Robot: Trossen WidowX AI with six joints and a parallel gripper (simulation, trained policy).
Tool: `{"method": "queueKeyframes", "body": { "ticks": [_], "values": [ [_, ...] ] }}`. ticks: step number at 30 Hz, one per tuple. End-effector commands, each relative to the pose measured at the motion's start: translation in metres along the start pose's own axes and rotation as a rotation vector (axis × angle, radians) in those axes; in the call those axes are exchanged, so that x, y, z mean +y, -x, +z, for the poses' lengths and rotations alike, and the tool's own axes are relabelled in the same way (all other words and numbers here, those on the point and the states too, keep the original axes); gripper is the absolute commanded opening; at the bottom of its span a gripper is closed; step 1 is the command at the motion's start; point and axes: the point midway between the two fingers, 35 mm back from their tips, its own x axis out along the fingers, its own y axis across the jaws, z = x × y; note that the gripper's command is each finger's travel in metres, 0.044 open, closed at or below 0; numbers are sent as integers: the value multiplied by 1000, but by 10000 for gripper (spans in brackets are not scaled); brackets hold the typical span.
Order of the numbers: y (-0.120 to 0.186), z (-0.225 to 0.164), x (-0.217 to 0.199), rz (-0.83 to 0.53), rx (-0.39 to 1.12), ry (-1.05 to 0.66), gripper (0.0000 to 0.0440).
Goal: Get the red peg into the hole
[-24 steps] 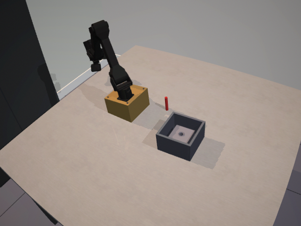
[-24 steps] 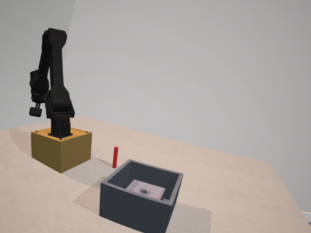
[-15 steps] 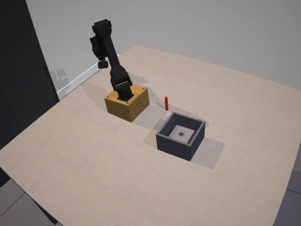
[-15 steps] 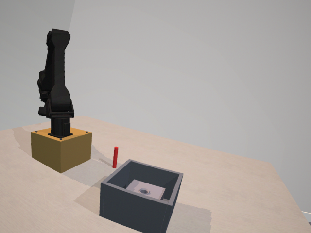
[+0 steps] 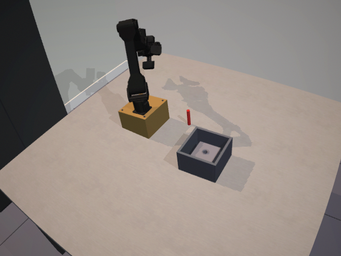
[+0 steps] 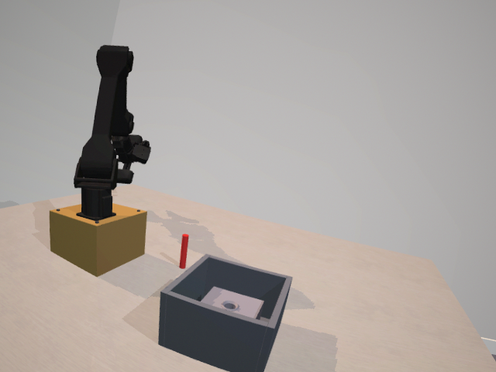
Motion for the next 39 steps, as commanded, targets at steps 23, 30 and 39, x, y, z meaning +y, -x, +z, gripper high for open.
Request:
{"method": "queueKeyframes", "body": {
  "ticks": [23, 30, 39],
  "values": [
    [121, 295, -27, -300, -388, -171, 352],
    [179, 342, -48, -360, -482, -242, 362],
    [251, 372, -92, -471, -580, -378, 380]
  ]
}}
